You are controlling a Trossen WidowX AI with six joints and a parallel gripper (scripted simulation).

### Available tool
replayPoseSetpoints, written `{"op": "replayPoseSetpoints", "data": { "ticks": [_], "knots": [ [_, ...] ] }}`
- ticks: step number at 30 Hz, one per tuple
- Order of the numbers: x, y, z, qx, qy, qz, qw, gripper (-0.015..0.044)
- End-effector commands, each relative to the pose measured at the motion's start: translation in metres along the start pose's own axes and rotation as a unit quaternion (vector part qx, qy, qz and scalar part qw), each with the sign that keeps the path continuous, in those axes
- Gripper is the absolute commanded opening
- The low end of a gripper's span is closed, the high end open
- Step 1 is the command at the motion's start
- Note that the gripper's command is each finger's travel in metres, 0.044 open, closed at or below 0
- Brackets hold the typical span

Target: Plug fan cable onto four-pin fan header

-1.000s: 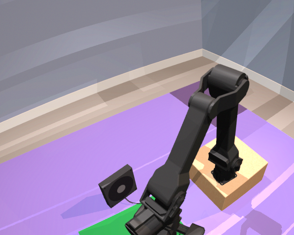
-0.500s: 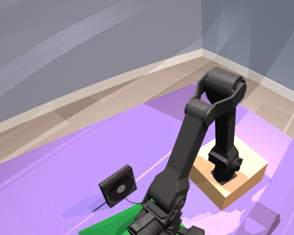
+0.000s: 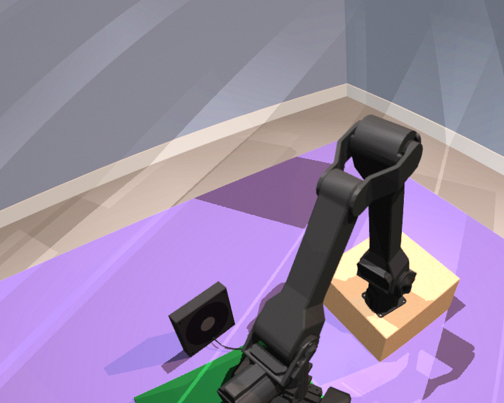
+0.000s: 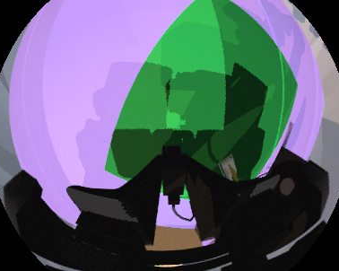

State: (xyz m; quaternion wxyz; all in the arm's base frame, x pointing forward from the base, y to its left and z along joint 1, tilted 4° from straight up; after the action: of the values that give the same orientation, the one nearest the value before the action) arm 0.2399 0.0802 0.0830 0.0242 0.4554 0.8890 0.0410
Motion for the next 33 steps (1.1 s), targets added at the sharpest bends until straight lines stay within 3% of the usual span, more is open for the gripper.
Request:
{"op": "replayPoseSetpoints", "data": {
  "ticks": [1, 6, 11, 28, 33],
  "knots": [
    [0.000, 0.000, -0.003, 0.000, 0.000, 0.000, 1.000, 0.0000],
    [-0.001, 0.001, -0.050, 0.000, 0.002, 0.002, 1.000, 0.0000],
    [-0.004, 0.001, -0.049, 0.000, 0.002, -0.009, 1.000, 0.0000],
    [-0.078, -0.030, -0.048, 0.003, -0.001, -0.285, 0.959, 0.0000],
    [-0.081, -0.032, -0.047, 0.003, -0.001, -0.295, 0.955, 0.0000]
  ]
}}
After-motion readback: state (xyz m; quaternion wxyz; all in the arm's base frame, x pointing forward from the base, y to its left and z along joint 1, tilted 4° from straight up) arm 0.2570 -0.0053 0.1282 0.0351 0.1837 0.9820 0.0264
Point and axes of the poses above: the point midway between the two fingers, 35 mm back from their tips, its own z axis out along the fingers, its own x axis across the jaws, y = z × x, the point moved 10 cm from there along -z, back along the fingers, and after that the axes turned 2 degrees about -z, right-handed, at the moved point
